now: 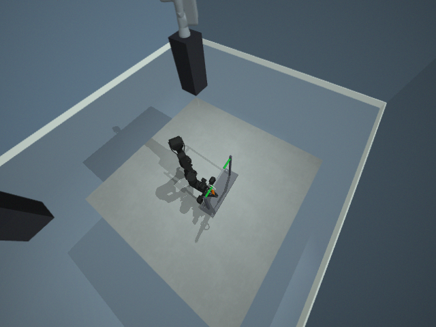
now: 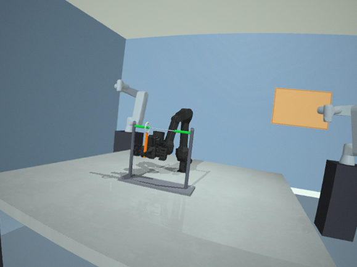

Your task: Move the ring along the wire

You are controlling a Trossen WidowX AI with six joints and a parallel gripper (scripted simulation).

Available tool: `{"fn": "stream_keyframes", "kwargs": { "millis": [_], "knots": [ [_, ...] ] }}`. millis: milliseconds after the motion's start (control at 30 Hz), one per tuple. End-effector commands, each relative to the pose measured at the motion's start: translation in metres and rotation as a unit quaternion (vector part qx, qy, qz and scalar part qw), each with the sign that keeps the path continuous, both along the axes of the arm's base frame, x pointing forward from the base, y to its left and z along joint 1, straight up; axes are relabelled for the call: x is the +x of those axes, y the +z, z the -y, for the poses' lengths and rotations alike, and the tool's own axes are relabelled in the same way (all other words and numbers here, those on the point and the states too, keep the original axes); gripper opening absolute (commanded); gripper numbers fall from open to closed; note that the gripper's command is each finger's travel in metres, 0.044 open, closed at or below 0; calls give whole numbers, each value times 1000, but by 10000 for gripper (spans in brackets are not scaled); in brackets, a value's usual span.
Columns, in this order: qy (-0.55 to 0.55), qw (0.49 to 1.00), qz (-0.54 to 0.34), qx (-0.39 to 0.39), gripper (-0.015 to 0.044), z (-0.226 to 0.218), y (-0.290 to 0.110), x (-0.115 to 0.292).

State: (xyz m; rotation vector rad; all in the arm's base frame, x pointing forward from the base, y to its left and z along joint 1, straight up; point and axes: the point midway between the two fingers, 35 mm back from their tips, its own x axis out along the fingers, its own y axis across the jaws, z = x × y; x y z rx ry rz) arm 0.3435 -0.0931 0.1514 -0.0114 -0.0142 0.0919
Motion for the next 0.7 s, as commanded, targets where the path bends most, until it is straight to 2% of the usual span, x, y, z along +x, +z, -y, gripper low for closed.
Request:
{"fn": "stream_keyframes", "kwargs": {
  "millis": [0, 667],
  "knots": [
    [0, 1000, -1, 1, -150, -5, -1, -1],
    [0, 1000, -1, -1, -150, -25, -1, -3]
  ]
}}
